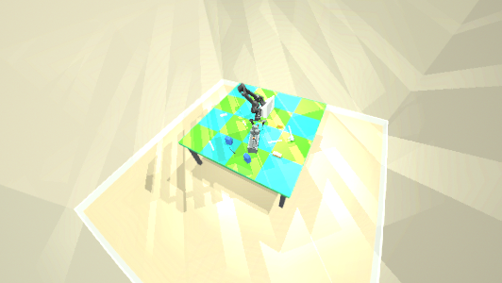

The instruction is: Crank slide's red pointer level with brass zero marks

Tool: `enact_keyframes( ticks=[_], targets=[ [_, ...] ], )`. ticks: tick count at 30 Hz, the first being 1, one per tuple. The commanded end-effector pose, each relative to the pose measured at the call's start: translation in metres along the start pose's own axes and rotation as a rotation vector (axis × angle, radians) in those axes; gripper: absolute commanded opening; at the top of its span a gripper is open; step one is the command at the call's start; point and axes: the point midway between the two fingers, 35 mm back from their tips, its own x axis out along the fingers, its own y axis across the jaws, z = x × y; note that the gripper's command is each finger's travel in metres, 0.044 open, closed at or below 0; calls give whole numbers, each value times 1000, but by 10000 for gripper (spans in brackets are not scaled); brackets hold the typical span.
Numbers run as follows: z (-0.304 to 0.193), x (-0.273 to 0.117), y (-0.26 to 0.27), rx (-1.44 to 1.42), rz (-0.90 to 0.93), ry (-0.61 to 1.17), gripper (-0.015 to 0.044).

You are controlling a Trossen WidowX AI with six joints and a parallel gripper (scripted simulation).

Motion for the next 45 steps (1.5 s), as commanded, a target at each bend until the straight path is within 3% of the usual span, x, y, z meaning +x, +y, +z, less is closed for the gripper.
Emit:
enact_keyframes(
  ticks=[1, 2, 19, 45],
  targets=[
    [-9, 2, 3, -14, 10, 11, 440],
    [-9, 2, 3, -14, 10, 11, 440],
    [-9, 2, 3, -14, 10, 11, 0],
    [-10, 6, -3, -15, 9, 11, 0]
  ],
)
